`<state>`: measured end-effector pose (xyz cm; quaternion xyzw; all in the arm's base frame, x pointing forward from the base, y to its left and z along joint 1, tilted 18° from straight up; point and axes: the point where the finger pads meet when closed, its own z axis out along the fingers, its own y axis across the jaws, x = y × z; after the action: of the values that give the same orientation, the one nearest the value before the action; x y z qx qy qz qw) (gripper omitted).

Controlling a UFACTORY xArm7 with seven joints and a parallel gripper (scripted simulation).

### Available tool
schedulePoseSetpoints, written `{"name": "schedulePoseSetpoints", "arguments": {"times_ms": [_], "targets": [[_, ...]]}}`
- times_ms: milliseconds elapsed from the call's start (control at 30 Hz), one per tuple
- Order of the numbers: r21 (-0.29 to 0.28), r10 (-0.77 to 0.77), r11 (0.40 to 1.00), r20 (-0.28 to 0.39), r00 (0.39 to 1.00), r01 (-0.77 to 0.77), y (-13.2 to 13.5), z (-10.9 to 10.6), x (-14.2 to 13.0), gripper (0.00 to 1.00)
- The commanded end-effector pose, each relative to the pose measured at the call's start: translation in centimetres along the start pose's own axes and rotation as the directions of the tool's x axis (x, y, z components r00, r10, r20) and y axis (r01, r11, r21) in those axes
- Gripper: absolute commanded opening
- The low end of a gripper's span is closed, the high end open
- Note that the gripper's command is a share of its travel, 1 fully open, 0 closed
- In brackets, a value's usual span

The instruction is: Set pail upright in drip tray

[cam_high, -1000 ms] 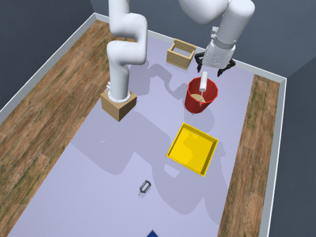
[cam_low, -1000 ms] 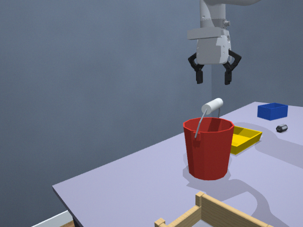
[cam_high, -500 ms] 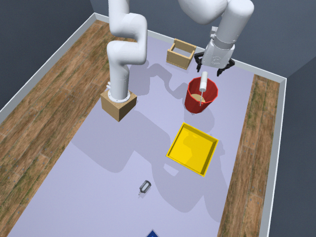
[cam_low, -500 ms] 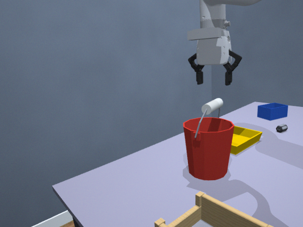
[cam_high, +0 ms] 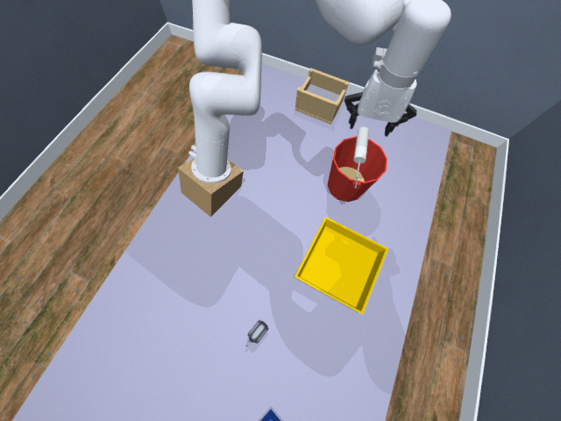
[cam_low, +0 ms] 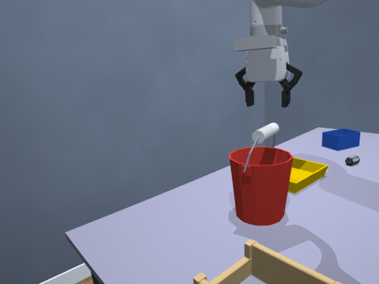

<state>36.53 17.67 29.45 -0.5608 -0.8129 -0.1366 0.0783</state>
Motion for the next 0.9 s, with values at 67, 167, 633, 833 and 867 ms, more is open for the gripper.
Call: {"name": "schedulePoseSetpoints", "arguments": {"times_ms": [67, 167, 633, 833, 867], "targets": [[0.002, 0.001, 1.000, 0.003, 1.000, -0.001, 0.1, 0.5, 0.0, 1.00], [0.002, 0.001, 1.000, 0.003, 1.000, -0.001, 0.1, 1.0, -0.1, 1.00], [0.002, 0.001, 1.000, 0.003, 1.000, -0.001, 0.2, 3.8, -0.1, 1.00], [0.002, 0.001, 1.000, 0.003, 1.000, -0.001, 0.2, 5.3, -0.1, 1.00], [0.002, 0.001, 1.000, 0.003, 1.000, -0.001, 0.2, 5.5, -0.1, 1.00]]}}
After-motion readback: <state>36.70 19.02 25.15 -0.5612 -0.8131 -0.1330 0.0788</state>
